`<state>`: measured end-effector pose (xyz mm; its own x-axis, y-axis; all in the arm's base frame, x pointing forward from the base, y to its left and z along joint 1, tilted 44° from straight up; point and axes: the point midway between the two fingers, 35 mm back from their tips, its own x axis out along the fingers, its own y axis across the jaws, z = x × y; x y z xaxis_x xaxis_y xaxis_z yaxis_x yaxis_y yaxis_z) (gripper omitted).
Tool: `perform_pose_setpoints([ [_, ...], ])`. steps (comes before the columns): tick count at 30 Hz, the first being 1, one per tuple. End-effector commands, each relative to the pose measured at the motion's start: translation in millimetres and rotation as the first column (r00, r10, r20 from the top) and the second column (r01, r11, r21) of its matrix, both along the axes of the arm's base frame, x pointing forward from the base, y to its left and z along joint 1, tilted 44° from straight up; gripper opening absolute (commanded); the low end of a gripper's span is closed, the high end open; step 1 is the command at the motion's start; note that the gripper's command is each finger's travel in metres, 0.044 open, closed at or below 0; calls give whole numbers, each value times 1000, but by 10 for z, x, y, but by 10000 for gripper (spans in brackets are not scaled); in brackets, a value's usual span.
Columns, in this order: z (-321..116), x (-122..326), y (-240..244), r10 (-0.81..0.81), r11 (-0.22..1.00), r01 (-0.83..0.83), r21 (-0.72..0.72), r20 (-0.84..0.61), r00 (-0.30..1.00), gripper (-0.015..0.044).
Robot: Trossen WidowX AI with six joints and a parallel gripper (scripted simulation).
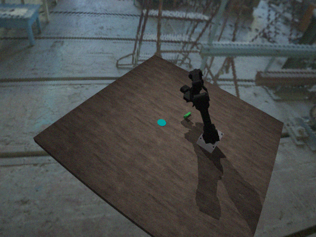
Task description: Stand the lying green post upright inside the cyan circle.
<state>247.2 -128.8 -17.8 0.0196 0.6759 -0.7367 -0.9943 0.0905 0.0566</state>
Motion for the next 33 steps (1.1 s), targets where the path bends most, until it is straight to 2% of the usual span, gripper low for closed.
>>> perform_pose_setpoints([
  [1,-252,42,224,12,1000,-12,3,-1,1000,233],
  [6,-757,17,738,13,1000,-13,9,0,1000,233],
  [12,-813,1,807,13,1000,-13,10,0,1000,233],
  [20,-813,1,807,13,1000,-13,10,0,1000,23],
  [33,-650,39,614,12,1000,-12,6,0,1000,23],
])
